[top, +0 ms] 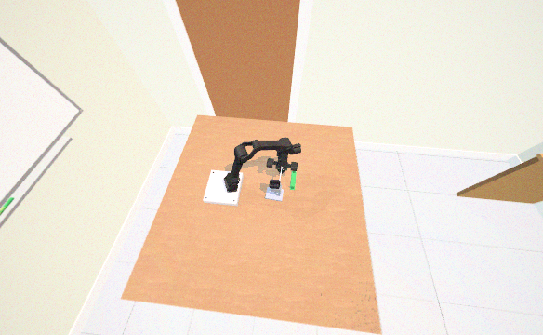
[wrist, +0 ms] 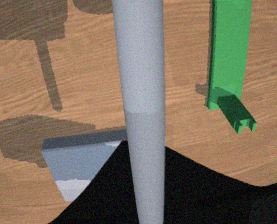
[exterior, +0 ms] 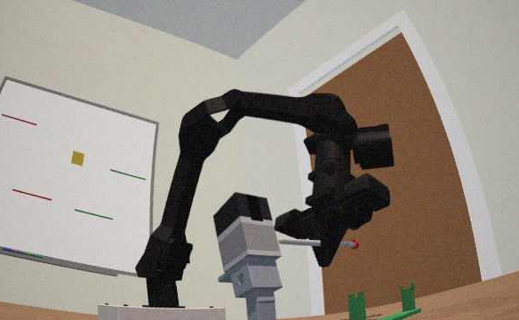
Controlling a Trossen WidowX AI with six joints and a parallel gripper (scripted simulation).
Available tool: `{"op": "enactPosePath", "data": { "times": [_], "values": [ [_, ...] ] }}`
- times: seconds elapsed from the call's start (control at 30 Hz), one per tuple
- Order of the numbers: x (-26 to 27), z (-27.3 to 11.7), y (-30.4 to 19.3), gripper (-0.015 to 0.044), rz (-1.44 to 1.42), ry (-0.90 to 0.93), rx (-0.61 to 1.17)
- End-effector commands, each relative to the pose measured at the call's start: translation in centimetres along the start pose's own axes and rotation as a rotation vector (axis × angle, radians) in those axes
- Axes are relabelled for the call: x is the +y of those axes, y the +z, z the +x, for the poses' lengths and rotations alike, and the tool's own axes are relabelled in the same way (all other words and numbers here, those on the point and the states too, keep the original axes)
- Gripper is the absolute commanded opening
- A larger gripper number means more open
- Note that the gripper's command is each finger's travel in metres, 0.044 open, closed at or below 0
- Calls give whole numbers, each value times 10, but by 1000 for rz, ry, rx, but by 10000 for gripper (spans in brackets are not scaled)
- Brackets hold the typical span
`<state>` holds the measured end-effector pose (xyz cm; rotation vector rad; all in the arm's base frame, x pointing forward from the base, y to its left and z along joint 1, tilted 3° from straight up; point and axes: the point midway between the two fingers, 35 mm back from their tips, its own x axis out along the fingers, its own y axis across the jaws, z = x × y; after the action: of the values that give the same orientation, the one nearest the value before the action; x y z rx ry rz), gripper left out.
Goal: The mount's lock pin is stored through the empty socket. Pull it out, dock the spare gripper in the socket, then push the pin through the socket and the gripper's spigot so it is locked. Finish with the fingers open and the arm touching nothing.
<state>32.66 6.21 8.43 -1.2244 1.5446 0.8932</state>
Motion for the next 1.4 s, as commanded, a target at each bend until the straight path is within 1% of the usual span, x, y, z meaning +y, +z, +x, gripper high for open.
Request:
{"op": "enactPosePath", "data": {
  "times": [0.0, 0.37, 0.47, 1.37],
  "values": [
    [3, 1, 0, 0, 5, -3, -5],
    [3, 45, 12, 0, 4, 1, -8],
    [3, 51, 13, 0, 5, -1, -8],
    [3, 53, -5, 0, 4, 5, -9]
  ]
}}
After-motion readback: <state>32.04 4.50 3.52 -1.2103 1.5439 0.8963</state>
